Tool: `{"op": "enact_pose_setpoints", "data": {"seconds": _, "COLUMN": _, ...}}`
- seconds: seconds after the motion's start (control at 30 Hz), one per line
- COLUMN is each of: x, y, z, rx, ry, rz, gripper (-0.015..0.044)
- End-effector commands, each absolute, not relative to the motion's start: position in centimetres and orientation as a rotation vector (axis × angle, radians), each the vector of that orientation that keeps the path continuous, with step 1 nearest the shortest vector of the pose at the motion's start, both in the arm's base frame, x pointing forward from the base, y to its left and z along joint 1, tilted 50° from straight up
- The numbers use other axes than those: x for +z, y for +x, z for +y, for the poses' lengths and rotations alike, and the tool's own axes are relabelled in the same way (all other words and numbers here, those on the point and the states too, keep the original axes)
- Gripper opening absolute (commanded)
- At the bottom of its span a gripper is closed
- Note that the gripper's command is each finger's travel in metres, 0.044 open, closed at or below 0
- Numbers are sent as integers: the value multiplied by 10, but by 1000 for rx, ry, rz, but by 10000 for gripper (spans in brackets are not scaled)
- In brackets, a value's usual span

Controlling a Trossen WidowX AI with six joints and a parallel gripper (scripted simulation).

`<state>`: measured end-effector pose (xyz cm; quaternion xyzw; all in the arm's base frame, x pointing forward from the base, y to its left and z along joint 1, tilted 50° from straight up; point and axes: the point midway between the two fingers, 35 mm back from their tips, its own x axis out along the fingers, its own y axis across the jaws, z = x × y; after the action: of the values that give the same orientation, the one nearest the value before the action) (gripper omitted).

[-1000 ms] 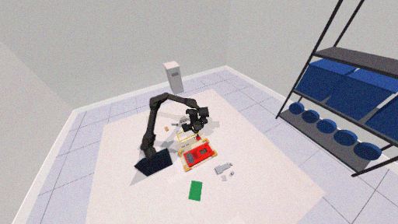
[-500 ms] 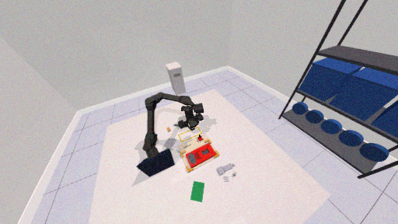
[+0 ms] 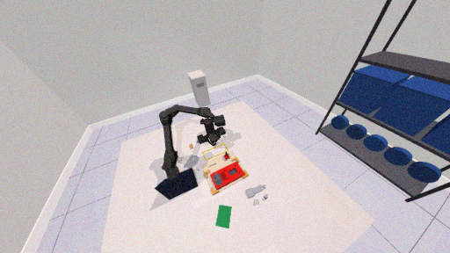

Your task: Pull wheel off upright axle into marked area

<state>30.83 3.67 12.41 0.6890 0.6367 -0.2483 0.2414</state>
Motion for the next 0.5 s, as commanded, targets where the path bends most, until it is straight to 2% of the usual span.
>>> {"op": "enact_pose_setpoints", "data": {"seconds": 0.0, "x": 119, "y": 307, "z": 45, "rx": -679, "ry": 1885, "rz": 1747, "gripper": 0}}
{"op": "enact_pose_setpoints", "data": {"seconds": 0.47, "x": 89, "y": 312, "z": 79, "rx": -681, "ry": 1883, "rz": 1744, "gripper": 0}}
